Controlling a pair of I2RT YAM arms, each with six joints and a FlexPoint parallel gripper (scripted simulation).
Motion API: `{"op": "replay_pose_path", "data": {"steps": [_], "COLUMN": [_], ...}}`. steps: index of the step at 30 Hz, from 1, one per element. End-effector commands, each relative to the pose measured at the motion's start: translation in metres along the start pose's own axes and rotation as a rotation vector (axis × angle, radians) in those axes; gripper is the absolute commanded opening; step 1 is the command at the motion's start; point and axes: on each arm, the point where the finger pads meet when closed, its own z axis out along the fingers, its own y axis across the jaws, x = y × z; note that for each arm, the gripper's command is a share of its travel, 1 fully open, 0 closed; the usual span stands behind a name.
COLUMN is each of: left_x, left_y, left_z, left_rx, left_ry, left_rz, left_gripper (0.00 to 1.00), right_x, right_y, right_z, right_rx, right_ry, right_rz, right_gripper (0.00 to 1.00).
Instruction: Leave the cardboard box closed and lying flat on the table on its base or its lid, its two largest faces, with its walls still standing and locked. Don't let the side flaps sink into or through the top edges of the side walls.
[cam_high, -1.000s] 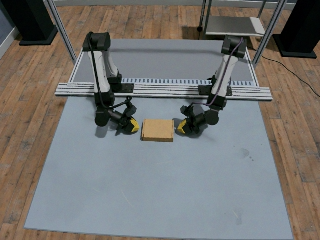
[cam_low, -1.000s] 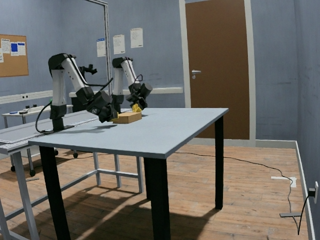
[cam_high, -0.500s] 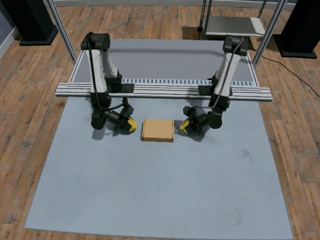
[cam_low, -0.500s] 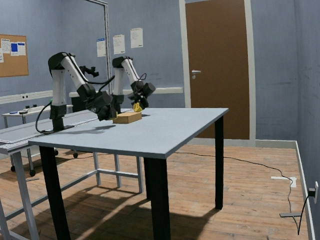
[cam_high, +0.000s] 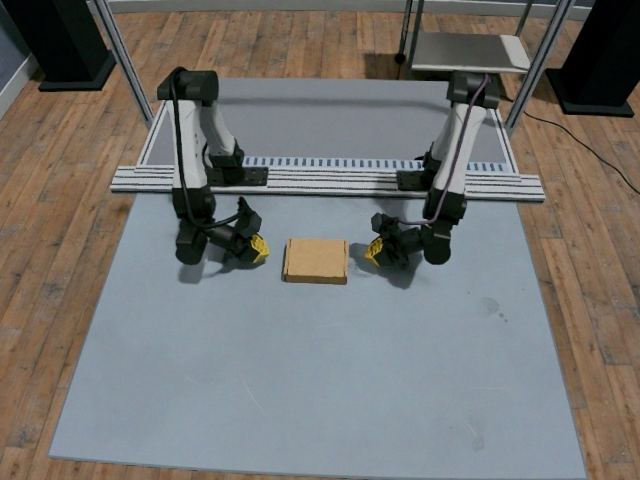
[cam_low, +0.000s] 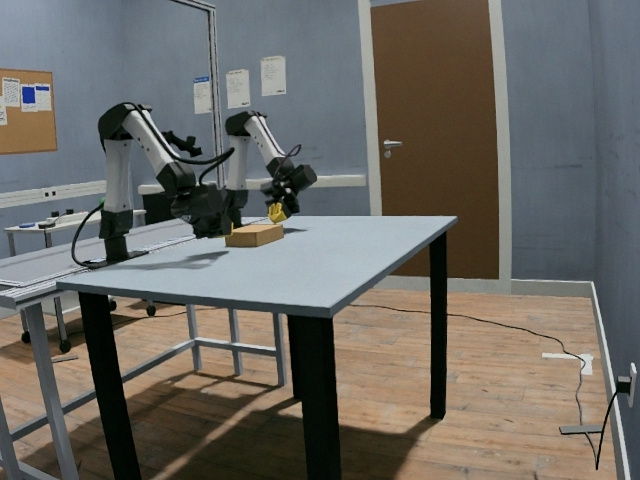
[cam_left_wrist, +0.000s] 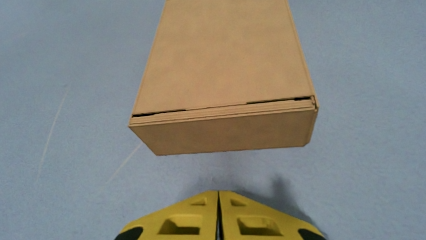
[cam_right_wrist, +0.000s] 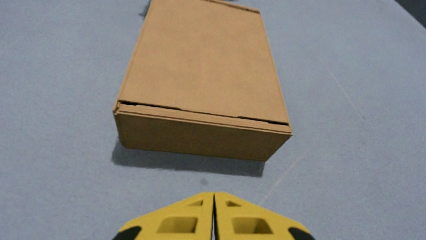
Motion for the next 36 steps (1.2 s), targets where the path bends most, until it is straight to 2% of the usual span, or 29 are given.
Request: {"op": "replay_pose_path", "data": {"steps": [1, 21, 22, 36], "left_x": [-0.002, -0.002, -0.013, -0.039], "left_y": [0.003, 0.008, 0.012, 0.007], "left_z": [-0.003, -0.021, -0.032, -0.086], "left_rx": [0.036, 0.113, 0.08, -0.008], "left_ry": [-0.008, -0.008, 0.007, 0.122], "left_rz": [-0.031, -0.168, -0.143, -0.317], "left_gripper": [0.0, 0.0, 0.0, 0.0], "right_x": [0.0, 0.003, -0.009, -0.045], "right_y": [0.001, -0.004, -0.008, -0.004], "right_z": [-0.003, -0.021, -0.031, -0.08], "right_rx": [-0.038, -0.12, -0.089, -0.002], "right_ry": [-0.006, 0.005, 0.018, 0.128], "right_rz": [0.039, 0.177, 0.151, 0.324], "right_gripper": [0.0, 0.0, 0.0, 0.0]}}
